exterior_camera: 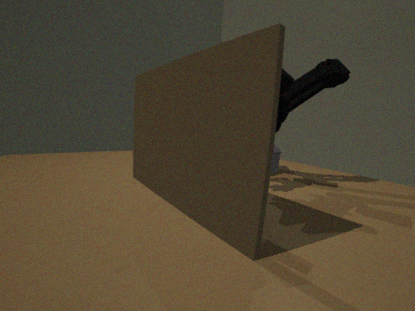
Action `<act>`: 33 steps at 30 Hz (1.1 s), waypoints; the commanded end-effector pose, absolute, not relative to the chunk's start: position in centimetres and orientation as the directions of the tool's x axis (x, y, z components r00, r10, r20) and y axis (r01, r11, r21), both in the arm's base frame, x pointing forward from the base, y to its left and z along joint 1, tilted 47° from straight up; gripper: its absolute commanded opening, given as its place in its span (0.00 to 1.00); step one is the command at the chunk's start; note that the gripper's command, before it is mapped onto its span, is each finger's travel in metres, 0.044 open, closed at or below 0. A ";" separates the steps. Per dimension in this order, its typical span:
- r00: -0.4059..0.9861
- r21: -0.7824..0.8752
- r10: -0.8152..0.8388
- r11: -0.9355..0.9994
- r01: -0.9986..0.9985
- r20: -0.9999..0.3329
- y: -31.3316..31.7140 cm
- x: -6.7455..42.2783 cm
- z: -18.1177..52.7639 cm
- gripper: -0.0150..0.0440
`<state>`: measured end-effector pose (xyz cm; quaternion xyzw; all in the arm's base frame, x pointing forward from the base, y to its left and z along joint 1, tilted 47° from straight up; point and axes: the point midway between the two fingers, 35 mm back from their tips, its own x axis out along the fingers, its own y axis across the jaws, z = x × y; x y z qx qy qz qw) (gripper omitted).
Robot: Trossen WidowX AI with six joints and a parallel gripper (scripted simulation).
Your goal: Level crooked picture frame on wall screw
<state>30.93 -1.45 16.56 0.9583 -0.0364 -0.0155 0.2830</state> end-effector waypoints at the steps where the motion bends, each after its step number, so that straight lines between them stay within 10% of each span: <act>1: 0.996 0.545 -0.085 -0.836 -0.064 -0.014 -0.7 32.7 15.3 0.69; 33: 0.996 0.544 -0.085 -0.836 -0.064 -0.013 0.7 35.1 13.1 0.69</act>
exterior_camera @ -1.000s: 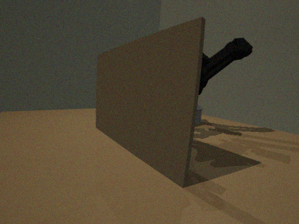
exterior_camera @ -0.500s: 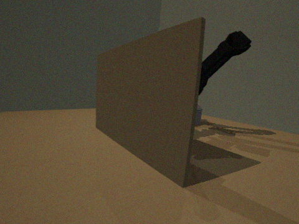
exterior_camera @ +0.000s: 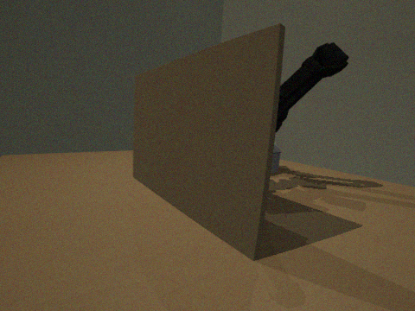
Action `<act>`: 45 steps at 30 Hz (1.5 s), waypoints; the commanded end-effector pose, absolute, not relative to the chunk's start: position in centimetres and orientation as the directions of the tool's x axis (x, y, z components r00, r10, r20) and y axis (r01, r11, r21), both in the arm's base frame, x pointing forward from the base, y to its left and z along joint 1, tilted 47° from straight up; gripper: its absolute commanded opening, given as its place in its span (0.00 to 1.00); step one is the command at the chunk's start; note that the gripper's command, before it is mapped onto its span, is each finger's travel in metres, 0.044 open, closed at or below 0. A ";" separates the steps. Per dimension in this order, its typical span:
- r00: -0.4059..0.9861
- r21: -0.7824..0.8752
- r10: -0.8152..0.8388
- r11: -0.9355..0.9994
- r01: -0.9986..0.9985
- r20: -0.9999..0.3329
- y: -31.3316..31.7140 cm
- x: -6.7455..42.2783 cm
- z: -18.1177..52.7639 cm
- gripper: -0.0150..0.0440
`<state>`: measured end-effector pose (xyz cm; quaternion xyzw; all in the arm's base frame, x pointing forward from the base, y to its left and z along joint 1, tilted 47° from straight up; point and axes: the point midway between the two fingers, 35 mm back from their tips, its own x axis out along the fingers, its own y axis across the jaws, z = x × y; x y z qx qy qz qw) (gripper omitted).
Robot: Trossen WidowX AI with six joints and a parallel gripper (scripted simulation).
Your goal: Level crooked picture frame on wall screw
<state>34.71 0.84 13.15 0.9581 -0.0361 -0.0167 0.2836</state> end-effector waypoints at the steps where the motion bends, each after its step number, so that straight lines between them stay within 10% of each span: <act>1: 0.996 0.544 -0.085 -0.836 -0.064 -0.013 0.7 35.3 13.1 0.69; 45: 0.996 0.544 -0.085 -0.836 -0.065 -0.011 0.4 38.6 13.1 0.69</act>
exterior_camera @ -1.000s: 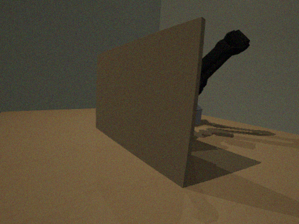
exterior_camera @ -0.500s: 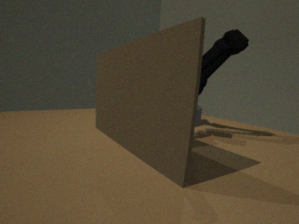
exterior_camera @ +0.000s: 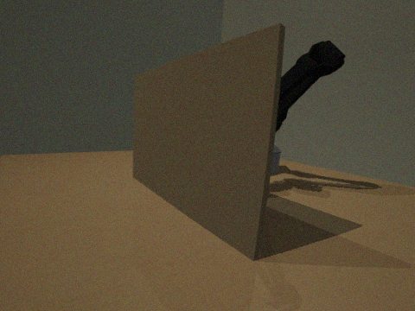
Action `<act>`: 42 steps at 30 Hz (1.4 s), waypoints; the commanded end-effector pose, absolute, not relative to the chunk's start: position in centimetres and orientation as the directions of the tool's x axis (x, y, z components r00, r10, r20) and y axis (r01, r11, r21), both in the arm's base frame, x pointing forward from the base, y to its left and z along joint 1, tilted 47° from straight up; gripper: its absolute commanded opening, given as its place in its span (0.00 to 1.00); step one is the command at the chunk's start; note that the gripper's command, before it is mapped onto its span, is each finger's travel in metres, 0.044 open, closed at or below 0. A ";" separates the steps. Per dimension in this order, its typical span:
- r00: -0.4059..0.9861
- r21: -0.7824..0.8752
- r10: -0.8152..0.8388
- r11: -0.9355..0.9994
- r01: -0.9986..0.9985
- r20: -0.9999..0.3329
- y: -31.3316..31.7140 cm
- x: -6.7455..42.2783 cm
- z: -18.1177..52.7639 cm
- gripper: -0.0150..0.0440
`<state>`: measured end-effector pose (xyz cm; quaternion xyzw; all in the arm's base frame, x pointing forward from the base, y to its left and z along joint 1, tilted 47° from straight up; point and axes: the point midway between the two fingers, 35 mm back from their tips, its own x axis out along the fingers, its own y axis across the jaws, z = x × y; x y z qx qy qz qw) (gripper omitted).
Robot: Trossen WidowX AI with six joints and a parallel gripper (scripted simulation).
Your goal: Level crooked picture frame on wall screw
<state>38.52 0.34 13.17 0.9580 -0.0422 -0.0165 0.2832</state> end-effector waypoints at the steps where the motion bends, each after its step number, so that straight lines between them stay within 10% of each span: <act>1: 0.996 0.544 -0.085 -0.836 -0.065 -0.011 0.4 38.6 13.1 0.69; 18: 0.996 0.544 -0.085 -0.836 -0.065 -0.011 0.4 38.6 13.0 0.69; 25: 0.996 0.544 -0.085 -0.836 -0.065 -0.011 0.4 38.6 13.0 0.38; 42: 0.996 0.544 -0.085 -0.836 -0.065 -0.011 0.4 38.6 13.1 0.25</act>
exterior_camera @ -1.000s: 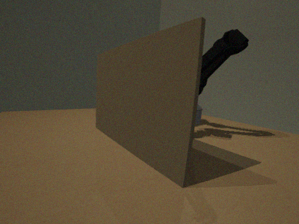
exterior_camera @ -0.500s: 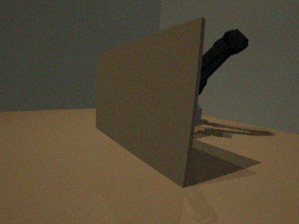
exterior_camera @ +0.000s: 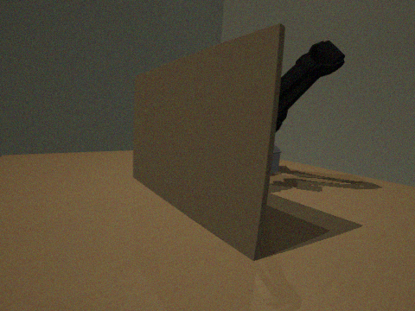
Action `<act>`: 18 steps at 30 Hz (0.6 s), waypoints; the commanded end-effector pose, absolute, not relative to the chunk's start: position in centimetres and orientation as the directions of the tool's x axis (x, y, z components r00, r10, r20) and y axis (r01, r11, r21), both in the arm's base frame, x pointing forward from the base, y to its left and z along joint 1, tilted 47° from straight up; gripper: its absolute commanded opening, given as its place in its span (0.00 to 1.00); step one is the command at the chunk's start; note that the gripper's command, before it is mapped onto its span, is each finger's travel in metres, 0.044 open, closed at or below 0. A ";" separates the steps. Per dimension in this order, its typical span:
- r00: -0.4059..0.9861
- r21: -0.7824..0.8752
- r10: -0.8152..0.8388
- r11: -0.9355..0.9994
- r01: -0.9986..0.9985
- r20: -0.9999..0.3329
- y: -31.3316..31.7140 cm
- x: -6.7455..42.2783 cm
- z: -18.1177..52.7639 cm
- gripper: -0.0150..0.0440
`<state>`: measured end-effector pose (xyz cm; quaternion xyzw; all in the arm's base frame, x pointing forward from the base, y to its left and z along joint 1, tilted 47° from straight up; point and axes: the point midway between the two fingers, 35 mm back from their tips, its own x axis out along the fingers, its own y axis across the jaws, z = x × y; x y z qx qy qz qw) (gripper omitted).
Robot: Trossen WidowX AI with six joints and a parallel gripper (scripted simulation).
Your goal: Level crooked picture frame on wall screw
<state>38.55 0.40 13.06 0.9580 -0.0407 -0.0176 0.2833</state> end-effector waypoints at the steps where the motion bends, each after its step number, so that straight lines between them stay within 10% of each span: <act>1: 0.996 0.544 -0.085 -0.836 -0.065 -0.011 0.4 38.6 13.1 0.25; 18: 0.996 0.545 -0.085 -0.836 -0.065 -0.011 -0.1 38.5 13.4 0.25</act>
